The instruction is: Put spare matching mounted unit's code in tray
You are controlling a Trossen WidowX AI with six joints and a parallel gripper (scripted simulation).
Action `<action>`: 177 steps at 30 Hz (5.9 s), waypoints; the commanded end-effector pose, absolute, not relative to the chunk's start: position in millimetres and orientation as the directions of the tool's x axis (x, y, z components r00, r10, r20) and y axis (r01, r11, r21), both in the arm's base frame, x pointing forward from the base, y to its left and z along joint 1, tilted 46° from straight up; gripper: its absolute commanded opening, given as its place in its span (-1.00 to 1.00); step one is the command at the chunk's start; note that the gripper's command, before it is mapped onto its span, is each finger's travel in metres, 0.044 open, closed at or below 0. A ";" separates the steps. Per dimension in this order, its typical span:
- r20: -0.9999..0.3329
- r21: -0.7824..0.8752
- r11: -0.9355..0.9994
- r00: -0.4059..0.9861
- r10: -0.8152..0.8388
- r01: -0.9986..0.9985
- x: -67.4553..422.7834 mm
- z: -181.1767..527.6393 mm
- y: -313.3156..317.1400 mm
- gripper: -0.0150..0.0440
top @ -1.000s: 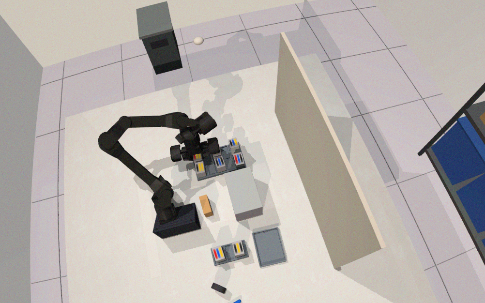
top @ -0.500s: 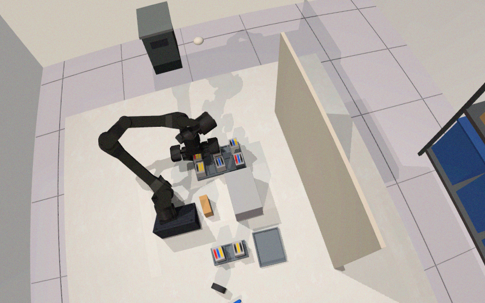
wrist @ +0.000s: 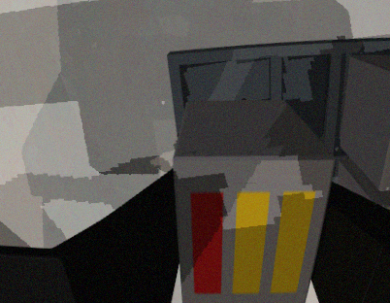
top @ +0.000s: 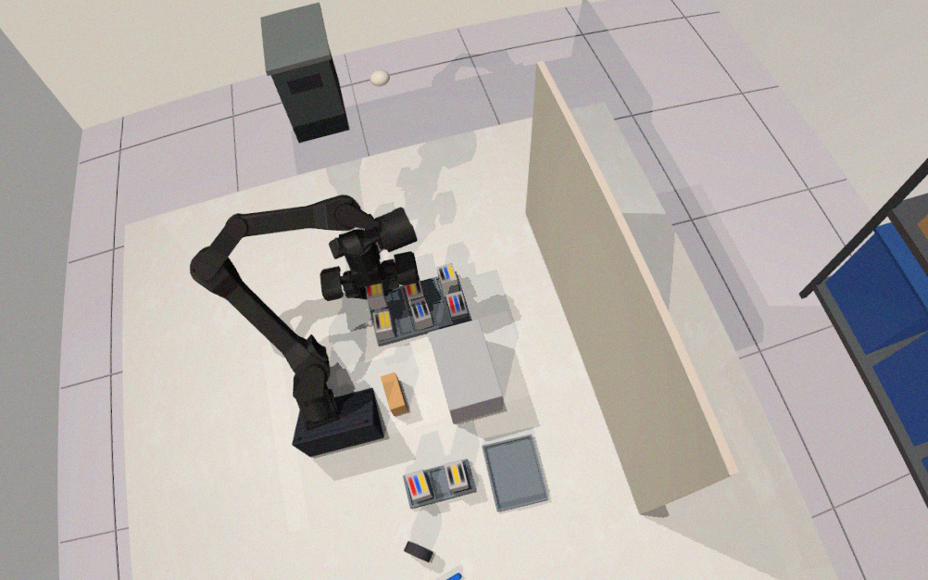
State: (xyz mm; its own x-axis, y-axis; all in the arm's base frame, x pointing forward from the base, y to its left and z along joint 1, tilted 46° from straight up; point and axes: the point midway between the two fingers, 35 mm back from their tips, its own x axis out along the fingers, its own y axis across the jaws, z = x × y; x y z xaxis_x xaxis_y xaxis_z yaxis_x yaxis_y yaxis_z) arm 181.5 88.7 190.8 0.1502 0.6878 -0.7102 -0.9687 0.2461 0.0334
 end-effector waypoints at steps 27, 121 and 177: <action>-0.726 0.024 0.311 0.197 0.658 -0.950 220.6 208.2 29.4 -0.49; -0.715 0.020 0.248 0.160 0.681 -0.969 287.7 -73.4 -253.8 -0.49; -0.715 0.019 0.248 0.161 0.681 -0.968 296.8 -105.9 -224.4 -0.49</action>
